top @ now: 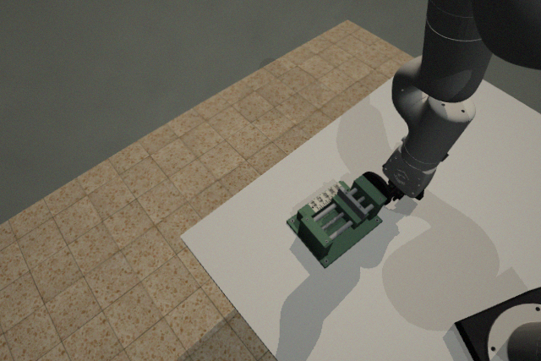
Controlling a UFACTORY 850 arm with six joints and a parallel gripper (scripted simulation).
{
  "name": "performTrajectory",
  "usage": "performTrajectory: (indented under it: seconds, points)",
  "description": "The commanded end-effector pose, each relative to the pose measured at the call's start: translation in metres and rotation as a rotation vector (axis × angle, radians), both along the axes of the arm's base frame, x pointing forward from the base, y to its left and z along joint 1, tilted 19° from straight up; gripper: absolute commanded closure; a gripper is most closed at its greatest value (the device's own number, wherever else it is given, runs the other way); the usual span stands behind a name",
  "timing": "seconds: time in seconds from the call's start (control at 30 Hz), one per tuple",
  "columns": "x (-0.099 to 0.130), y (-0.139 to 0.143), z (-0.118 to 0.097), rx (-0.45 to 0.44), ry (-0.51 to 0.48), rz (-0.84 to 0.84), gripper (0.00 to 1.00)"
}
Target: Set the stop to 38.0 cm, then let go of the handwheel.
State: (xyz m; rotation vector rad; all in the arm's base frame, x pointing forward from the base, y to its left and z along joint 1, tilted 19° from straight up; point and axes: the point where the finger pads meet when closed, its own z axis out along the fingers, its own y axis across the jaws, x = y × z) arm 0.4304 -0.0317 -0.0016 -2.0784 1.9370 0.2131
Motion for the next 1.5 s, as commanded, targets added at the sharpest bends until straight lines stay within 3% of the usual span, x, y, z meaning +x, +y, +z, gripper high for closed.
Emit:
performTrajectory:
  seconds: [0.0,1.47]
  points:
    - [0.000,0.000,0.000,-0.001,-0.001,0.000,0.94]
    - [0.017,0.007,-0.018,-0.001,-0.001,0.000,0.94]
